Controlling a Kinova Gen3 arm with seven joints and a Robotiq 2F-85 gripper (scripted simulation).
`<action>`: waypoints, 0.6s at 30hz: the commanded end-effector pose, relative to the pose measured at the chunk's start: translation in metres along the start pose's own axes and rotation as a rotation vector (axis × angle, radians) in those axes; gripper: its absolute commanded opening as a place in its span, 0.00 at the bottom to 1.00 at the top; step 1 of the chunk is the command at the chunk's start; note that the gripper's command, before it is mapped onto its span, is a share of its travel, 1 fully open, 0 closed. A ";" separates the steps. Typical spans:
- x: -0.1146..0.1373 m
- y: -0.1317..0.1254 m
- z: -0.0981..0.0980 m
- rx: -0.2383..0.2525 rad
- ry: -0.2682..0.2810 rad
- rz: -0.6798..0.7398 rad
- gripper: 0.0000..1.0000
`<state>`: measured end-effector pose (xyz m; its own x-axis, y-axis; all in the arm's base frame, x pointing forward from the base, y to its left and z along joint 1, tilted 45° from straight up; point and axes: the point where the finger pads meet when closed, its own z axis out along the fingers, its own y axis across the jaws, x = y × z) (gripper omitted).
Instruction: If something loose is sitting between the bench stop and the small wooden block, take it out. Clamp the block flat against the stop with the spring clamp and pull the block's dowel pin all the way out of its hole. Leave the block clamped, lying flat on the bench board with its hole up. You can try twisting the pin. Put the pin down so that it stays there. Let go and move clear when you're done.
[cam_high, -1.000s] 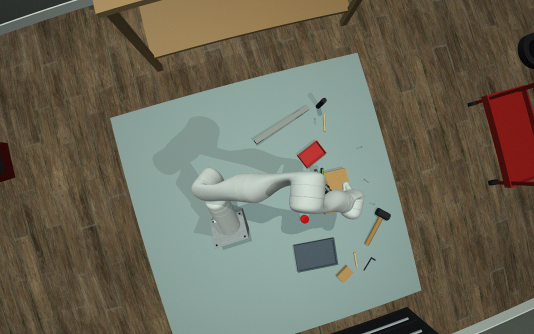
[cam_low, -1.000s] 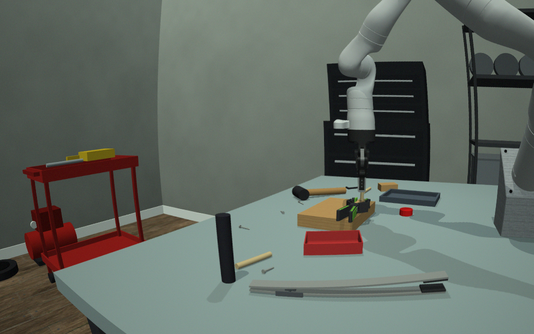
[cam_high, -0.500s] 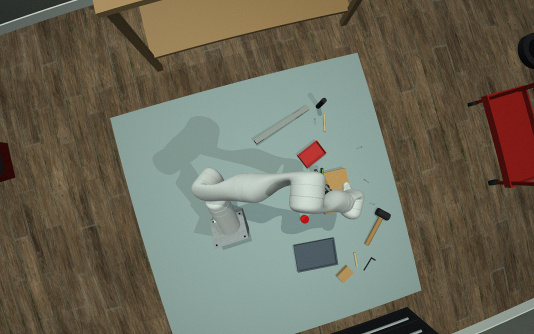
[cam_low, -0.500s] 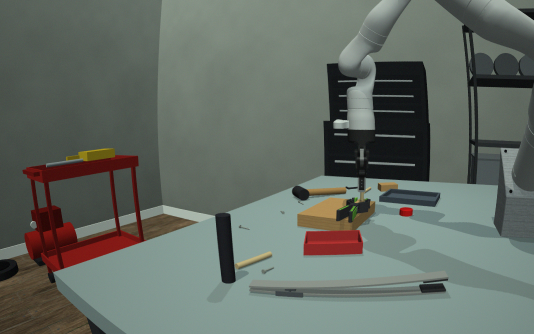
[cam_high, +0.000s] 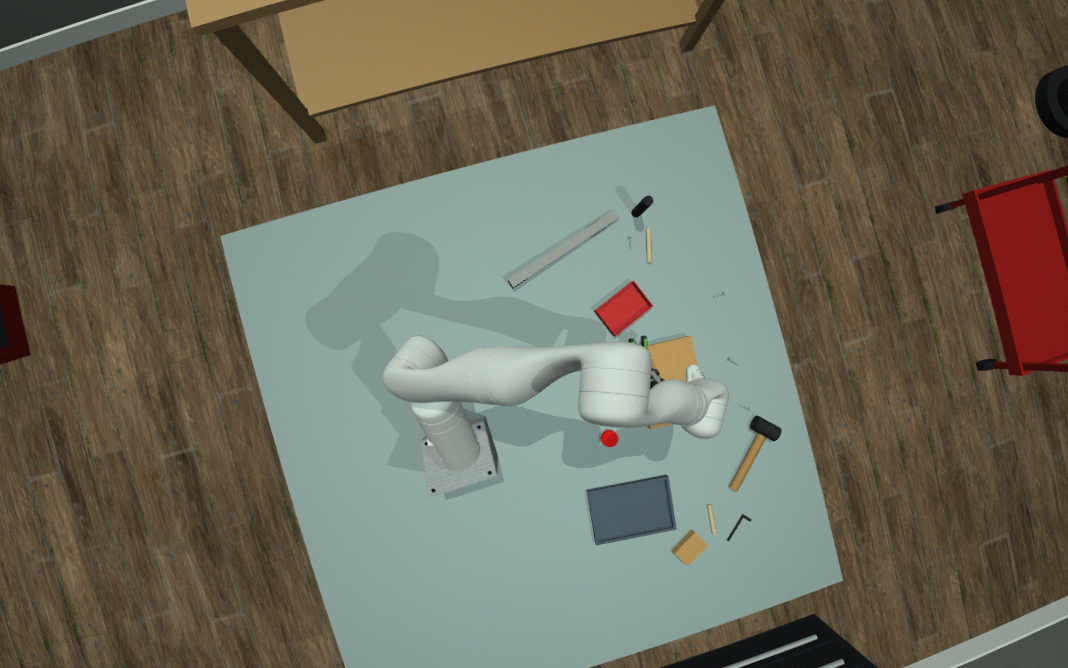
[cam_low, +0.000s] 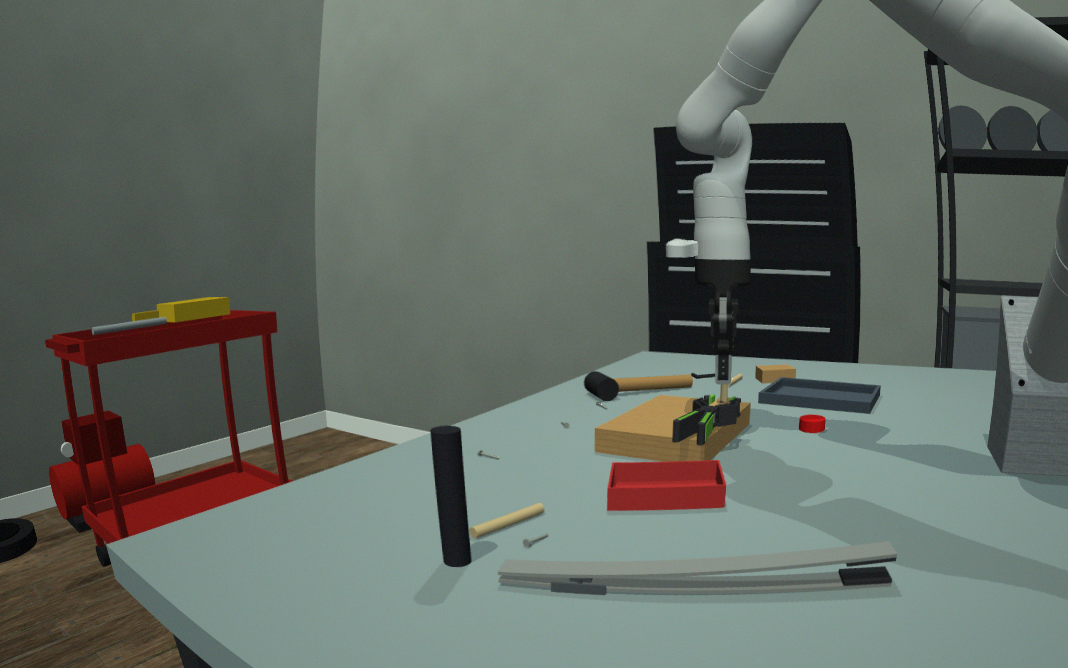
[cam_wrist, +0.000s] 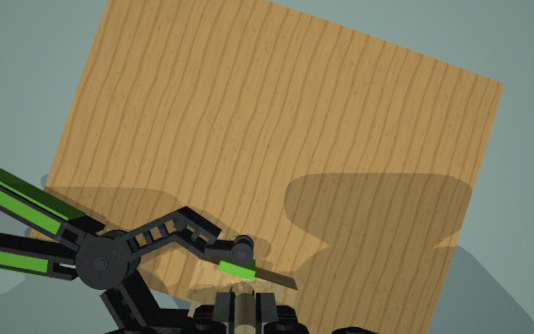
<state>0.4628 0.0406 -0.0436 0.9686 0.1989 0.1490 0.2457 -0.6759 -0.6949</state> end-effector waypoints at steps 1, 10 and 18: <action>0.003 0.001 -0.002 -0.006 0.007 0.012 0.10; 0.003 0.001 -0.002 -0.006 0.007 0.022 0.10; 0.003 0.001 -0.002 -0.006 0.007 0.030 0.10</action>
<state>0.4628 0.0407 -0.0435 0.9733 0.1856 0.1353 0.2266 -0.6797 -0.6976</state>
